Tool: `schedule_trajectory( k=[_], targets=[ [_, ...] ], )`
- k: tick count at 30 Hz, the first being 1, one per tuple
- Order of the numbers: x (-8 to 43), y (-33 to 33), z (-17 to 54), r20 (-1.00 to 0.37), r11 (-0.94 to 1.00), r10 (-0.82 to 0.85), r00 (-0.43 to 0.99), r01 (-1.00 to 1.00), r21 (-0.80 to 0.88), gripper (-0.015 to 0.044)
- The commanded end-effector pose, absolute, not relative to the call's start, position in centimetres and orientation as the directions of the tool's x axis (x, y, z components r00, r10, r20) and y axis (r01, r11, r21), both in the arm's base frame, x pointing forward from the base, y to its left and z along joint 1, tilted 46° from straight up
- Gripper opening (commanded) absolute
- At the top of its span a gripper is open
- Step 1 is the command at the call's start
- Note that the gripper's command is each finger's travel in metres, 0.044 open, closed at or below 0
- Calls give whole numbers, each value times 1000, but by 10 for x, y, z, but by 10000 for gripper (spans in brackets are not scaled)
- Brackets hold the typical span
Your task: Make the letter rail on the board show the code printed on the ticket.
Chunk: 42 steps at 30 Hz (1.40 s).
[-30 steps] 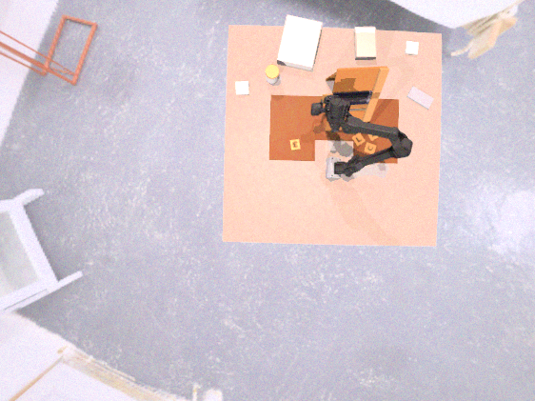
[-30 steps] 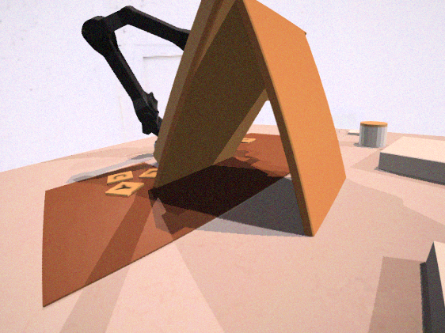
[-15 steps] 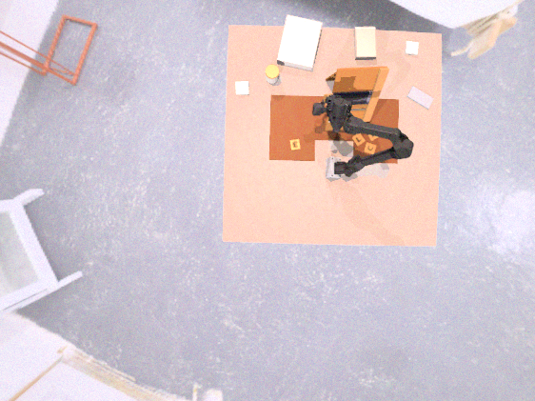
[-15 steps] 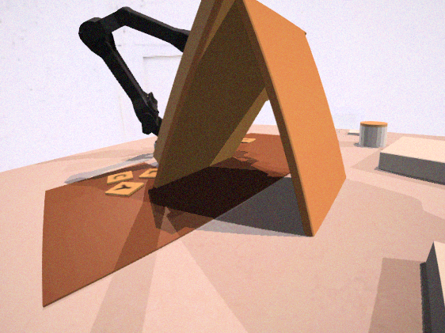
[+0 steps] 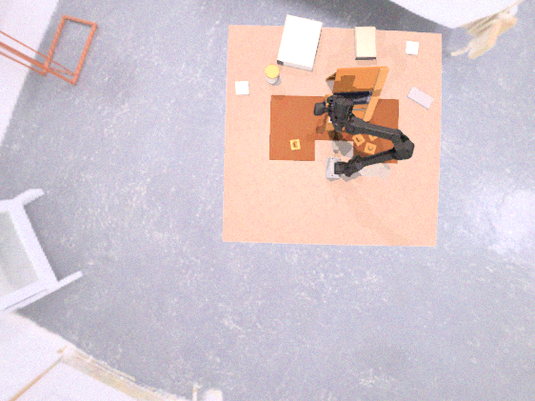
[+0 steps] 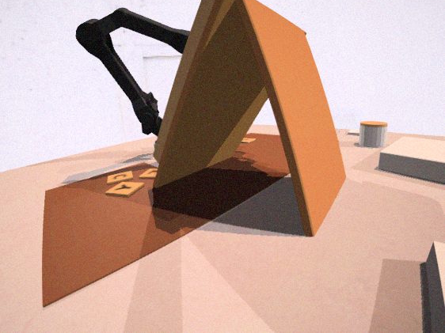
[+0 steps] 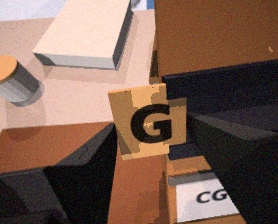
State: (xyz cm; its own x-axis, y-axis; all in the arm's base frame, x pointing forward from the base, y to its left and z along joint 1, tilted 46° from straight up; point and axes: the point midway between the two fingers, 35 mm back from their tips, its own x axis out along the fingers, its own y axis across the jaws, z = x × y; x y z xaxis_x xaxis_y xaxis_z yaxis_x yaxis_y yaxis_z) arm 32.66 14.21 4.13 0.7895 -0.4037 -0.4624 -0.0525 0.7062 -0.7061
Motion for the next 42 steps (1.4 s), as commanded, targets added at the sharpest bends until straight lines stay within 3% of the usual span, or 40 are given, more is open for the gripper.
schedule_trajectory(
  k=[1,42],
  targets=[
    [326,141,42,-466,706,-400,789,-58,-706,0],
    [327,126,57,-465,705,-401,789,-59,-707,0]
  ],
)
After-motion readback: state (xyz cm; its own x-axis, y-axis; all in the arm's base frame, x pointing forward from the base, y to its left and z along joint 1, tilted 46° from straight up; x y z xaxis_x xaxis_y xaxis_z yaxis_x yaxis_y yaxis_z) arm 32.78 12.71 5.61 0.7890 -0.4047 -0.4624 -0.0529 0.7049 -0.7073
